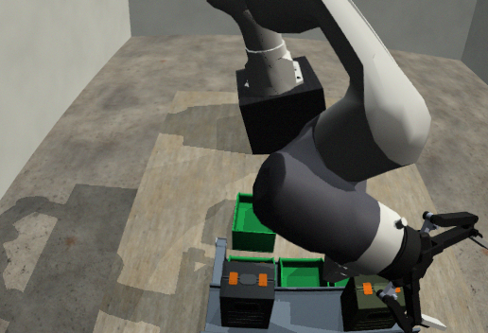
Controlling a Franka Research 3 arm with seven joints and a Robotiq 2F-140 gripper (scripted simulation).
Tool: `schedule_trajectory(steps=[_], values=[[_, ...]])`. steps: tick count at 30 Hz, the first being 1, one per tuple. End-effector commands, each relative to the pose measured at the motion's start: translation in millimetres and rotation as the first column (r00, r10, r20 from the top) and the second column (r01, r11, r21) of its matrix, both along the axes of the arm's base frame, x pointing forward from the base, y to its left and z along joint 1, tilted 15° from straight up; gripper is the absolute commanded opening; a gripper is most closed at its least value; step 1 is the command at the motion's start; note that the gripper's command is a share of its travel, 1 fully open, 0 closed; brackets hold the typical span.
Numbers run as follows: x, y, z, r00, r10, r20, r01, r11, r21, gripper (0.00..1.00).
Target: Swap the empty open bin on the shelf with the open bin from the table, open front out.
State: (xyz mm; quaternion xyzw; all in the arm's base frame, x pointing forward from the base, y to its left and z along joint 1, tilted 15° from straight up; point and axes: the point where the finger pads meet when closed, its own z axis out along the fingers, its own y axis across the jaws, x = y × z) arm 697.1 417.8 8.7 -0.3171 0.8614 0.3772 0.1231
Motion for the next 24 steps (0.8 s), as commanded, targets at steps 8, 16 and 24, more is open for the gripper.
schedule_trajectory(steps=[8,16,24], values=[[0.1,0.1,0.2,1.000,0.000,0.000,0.000,1.000,0.000,1.00],[0.1,0.1,0.2,1.000,0.000,0.000,0.000,1.000,0.000,1.00],[-0.2,2.6,9.6,1.000,0.000,0.000,0.000,1.000,0.000,1.00]])
